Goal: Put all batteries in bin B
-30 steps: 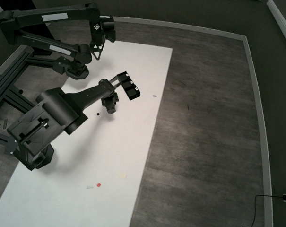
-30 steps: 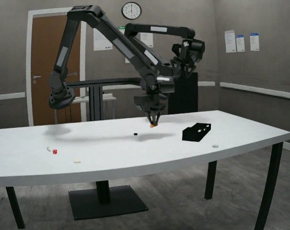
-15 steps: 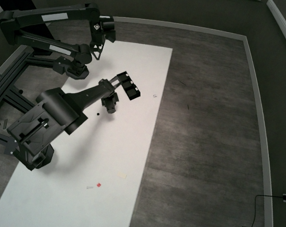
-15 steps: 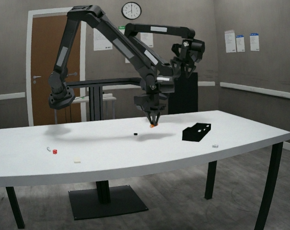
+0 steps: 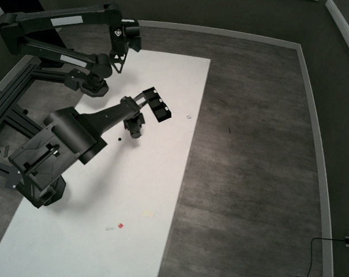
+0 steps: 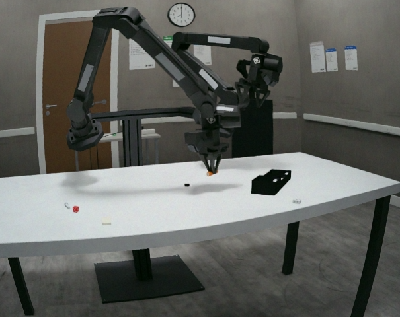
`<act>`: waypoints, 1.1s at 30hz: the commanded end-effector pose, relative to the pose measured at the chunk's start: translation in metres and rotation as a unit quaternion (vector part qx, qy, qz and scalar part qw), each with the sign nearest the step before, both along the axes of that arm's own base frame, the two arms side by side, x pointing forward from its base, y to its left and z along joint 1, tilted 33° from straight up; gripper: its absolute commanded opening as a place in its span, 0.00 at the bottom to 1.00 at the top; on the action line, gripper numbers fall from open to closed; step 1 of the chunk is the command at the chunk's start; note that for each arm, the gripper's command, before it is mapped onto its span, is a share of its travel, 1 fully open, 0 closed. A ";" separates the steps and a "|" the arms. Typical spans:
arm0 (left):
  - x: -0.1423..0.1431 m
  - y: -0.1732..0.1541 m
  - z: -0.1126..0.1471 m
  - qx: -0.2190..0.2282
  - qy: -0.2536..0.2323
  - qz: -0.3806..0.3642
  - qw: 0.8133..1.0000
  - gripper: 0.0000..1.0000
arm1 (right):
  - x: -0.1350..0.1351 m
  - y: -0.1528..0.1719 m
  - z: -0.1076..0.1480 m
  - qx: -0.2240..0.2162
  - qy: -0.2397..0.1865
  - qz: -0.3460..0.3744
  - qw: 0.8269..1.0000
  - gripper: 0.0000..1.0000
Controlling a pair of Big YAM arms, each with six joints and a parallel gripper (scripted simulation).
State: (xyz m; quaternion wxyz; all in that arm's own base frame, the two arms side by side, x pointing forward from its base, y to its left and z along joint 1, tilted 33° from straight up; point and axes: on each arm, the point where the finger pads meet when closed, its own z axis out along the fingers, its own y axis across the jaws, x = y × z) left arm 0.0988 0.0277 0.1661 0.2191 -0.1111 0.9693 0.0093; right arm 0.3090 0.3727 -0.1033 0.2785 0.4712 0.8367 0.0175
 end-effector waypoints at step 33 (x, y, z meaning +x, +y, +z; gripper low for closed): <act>0.000 0.001 0.024 0.011 -0.019 0.001 1.000 1.00 | -0.010 0.016 0.010 0.001 -0.009 -0.024 1.000 0.09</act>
